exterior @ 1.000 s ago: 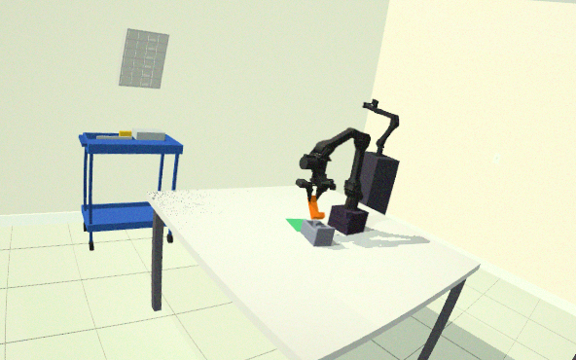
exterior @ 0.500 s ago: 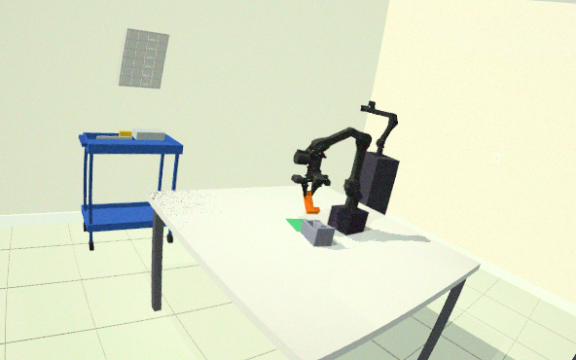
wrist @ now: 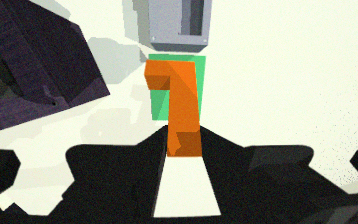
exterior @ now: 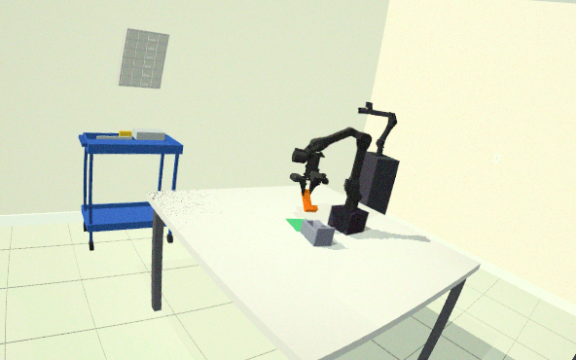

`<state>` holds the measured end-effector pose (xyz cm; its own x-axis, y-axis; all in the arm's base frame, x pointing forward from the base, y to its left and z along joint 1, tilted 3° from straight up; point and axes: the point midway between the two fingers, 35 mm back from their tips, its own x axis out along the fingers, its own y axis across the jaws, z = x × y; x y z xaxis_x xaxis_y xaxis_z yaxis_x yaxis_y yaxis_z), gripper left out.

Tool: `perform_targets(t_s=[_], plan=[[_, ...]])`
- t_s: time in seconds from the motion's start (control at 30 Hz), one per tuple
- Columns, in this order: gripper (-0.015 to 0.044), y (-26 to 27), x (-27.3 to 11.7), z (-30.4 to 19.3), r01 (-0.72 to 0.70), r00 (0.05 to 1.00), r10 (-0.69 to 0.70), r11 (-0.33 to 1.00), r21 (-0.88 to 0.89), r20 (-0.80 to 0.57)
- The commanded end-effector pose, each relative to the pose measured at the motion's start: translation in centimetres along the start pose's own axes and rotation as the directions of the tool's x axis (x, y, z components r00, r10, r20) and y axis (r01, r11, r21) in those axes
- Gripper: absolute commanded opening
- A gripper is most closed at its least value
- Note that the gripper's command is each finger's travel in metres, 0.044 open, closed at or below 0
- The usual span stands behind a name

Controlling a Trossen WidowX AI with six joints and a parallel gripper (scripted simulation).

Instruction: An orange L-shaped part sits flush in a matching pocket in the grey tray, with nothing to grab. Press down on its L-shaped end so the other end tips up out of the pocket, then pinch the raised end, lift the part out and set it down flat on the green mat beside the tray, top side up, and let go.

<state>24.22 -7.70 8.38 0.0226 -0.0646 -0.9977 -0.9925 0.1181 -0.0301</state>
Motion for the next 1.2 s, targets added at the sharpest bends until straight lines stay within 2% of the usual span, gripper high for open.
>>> perform_targets(t_s=[0.0,1.17], plan=[[0.0000,0.1,0.6,-0.1,-0.005,1.000,0.005,1.000,-0.007,-0.004],[0.0000,0.2,6.1,-0.1,-0.005,1.000,0.005,1.000,-0.007,-0.004]])
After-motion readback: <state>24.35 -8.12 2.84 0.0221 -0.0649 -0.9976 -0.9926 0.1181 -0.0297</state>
